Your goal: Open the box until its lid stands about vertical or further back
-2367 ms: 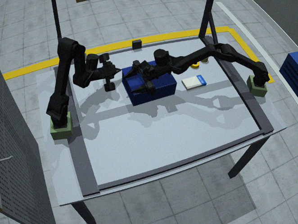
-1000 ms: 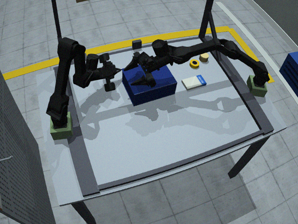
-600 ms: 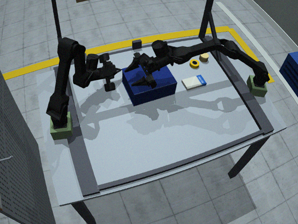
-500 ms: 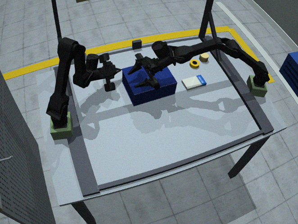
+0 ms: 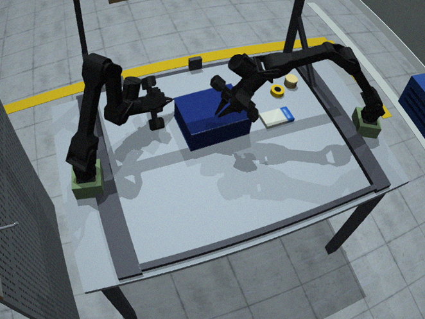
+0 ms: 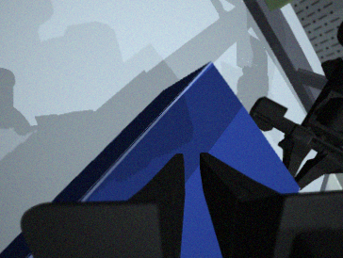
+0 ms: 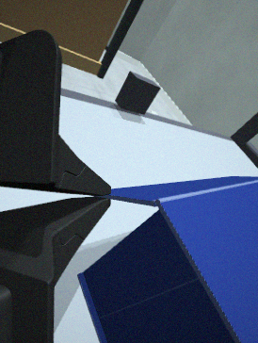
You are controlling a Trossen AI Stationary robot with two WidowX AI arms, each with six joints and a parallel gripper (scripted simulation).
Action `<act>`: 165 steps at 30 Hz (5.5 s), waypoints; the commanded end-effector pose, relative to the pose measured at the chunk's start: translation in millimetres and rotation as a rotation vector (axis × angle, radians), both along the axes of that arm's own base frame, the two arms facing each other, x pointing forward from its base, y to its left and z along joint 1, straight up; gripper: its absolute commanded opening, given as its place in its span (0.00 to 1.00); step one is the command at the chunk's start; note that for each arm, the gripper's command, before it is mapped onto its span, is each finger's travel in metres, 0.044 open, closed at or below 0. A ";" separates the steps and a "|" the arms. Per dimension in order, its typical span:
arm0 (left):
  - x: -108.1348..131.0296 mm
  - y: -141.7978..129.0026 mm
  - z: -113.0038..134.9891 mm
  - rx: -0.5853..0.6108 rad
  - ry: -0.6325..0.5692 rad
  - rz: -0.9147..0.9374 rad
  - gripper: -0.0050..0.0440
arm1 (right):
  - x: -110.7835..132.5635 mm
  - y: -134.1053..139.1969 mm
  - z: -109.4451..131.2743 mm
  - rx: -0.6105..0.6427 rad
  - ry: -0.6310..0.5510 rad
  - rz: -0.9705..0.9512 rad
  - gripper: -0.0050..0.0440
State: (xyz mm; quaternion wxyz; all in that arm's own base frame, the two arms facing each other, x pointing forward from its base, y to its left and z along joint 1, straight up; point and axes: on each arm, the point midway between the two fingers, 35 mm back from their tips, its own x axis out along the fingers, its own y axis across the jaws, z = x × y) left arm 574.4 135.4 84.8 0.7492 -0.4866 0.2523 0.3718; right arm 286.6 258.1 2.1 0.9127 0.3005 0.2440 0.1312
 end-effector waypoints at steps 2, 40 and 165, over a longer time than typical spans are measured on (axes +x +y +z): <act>-38.1 -5.1 25.5 -0.215 0.001 0.205 0.10 | 1.3 2.7 6.3 0.016 -0.011 0.001 0.11; -84.5 -15.9 1.9 -0.450 0.058 0.527 0.00 | 1.3 2.7 6.3 0.016 -0.011 0.001 0.11; -82.7 -15.1 -24.1 -0.450 0.058 0.525 0.00 | -0.5 6.5 62.9 0.030 -0.022 0.006 0.11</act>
